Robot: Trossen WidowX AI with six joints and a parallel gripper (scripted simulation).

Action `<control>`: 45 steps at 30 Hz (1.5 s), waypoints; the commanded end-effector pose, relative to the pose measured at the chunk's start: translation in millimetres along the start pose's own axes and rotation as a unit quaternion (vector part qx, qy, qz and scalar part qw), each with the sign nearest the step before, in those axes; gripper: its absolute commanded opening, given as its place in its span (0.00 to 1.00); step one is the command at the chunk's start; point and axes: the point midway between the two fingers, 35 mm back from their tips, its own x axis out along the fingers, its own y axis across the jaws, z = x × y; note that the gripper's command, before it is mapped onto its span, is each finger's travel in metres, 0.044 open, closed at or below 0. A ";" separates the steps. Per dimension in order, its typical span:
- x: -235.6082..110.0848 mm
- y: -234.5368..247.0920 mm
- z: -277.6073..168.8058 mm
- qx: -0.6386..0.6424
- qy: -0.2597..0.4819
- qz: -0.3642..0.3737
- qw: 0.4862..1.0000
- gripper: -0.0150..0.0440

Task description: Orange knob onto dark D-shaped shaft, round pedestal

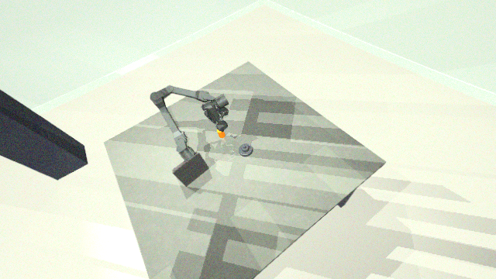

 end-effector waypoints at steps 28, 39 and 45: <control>50.8 -1.7 -1.6 0.005 0.004 0.001 1.000 1.00; 68.2 -0.6 -2.9 0.005 0.004 0.003 1.000 1.00; 77.2 0.2 -4.2 0.005 0.004 0.004 1.000 1.00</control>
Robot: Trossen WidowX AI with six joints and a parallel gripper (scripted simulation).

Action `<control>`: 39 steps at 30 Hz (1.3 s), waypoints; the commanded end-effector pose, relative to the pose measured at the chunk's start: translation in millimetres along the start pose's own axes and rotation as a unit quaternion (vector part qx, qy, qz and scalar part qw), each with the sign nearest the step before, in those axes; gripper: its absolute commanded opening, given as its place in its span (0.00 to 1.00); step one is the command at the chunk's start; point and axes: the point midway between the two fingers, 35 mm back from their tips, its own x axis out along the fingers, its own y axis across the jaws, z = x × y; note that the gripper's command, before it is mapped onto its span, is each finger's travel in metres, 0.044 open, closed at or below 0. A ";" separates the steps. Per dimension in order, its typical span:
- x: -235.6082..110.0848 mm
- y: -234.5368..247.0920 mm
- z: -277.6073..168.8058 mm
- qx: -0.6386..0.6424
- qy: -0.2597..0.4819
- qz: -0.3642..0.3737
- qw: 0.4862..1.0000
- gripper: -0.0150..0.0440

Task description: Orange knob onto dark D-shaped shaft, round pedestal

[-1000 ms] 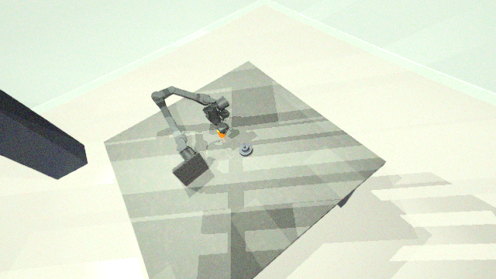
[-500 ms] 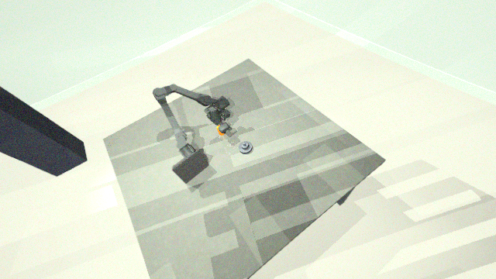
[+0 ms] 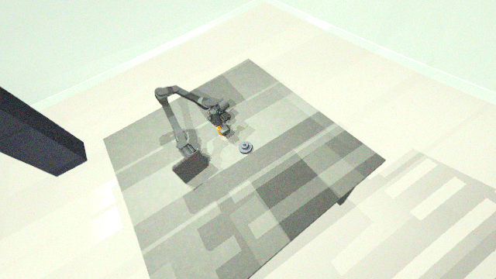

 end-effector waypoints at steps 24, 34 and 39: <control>-11.9 -3.5 2.5 0.006 0.003 -0.003 1.000 0.25; -69.5 -6.9 8.4 0.007 0.003 -0.009 1.000 0.25; -99.9 -5.8 5.9 0.007 0.004 -0.007 1.000 0.25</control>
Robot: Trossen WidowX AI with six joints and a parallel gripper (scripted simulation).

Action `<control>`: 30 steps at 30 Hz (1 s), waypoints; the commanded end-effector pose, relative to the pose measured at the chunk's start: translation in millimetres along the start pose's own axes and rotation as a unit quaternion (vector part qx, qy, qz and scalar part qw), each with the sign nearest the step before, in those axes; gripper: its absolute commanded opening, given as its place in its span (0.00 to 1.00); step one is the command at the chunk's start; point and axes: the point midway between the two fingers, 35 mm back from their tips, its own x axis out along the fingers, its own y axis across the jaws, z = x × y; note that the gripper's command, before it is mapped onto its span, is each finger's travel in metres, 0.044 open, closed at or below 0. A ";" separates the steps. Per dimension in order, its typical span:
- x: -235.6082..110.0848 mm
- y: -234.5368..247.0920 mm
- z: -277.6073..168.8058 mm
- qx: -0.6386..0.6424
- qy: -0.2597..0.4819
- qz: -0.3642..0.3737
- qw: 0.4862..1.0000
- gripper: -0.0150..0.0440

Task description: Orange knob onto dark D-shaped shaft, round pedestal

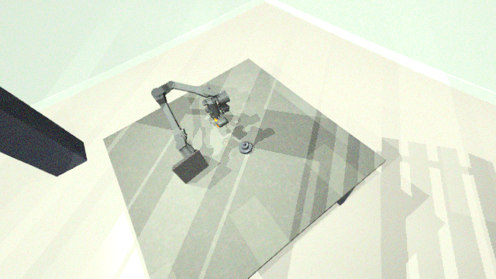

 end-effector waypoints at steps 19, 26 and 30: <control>-46.9 -19.1 7.2 -0.007 -0.004 0.003 1.000 0.25; -43.8 -37.9 16.8 -0.007 -0.005 0.001 1.000 0.25; -41.8 -48.9 21.8 -0.007 -0.005 0.000 1.000 0.25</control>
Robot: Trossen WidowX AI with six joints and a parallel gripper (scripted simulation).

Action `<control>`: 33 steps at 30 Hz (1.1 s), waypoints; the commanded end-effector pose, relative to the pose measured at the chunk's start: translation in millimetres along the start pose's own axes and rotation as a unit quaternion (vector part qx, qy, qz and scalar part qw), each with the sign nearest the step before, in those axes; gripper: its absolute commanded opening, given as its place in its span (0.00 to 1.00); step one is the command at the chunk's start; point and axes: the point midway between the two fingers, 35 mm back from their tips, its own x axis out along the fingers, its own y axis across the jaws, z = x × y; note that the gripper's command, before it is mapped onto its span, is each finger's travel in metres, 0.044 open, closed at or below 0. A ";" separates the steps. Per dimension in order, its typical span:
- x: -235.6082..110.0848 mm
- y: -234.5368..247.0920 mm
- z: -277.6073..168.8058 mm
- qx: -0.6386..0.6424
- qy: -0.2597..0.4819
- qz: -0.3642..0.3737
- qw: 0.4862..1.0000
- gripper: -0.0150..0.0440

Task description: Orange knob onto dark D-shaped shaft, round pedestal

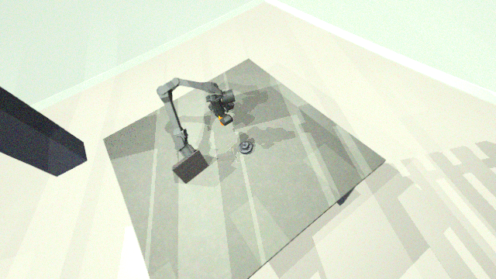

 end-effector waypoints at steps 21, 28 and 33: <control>14.1 -69.7 22.7 -0.004 -0.002 -0.005 1.000 0.25; 20.1 -91.1 26.1 -0.004 -0.002 -0.005 1.000 0.25; 24.8 -106.4 27.6 -0.004 -0.002 -0.005 1.000 0.25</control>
